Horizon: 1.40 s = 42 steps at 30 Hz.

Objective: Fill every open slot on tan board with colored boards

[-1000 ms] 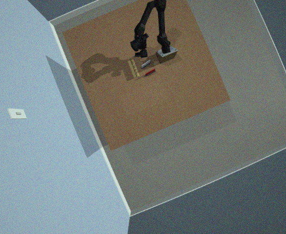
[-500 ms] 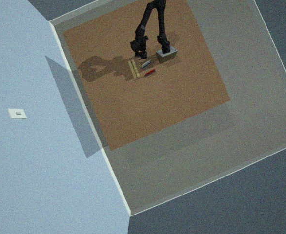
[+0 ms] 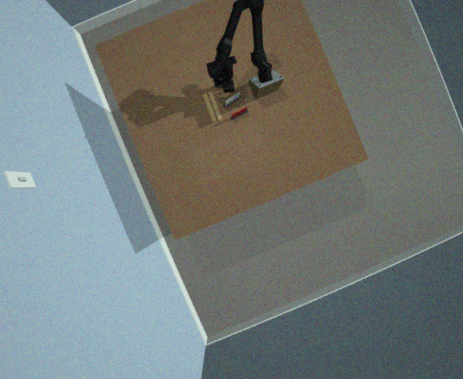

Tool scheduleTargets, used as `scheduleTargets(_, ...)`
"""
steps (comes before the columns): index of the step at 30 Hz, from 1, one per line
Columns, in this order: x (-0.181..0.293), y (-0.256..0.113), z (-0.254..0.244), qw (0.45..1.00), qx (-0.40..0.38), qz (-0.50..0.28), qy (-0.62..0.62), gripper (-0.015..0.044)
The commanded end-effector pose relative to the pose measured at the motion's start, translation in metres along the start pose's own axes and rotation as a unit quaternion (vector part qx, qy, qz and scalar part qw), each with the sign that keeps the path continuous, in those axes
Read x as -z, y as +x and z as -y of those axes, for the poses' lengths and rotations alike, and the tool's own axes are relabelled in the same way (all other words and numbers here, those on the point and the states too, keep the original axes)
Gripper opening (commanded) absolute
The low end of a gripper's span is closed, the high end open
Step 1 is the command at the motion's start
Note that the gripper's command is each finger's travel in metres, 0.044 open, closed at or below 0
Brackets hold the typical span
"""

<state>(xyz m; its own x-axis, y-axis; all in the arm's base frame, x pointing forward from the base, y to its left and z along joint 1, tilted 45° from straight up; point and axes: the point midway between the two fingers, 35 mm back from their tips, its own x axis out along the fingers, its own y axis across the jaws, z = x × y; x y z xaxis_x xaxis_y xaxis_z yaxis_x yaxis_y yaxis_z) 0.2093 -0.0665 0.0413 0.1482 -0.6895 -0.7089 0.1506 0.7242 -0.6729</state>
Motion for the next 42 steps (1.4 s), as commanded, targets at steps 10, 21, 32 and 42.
scheduleTargets(10, 0.002, 0.010, 0.000, 1.000, 0.003, -0.003, -0.006, 0.0023)
scheduleTargets(21, 0.002, 0.010, 0.000, 1.000, 0.003, -0.003, -0.006, 0.0000)
scheduleTargets(32, 0.002, -0.012, 0.000, 1.000, 0.003, -0.003, -0.006, 0.0000)
scheduleTargets(42, 0.002, -0.034, -0.001, 1.000, 0.002, -0.003, -0.006, 0.0000)
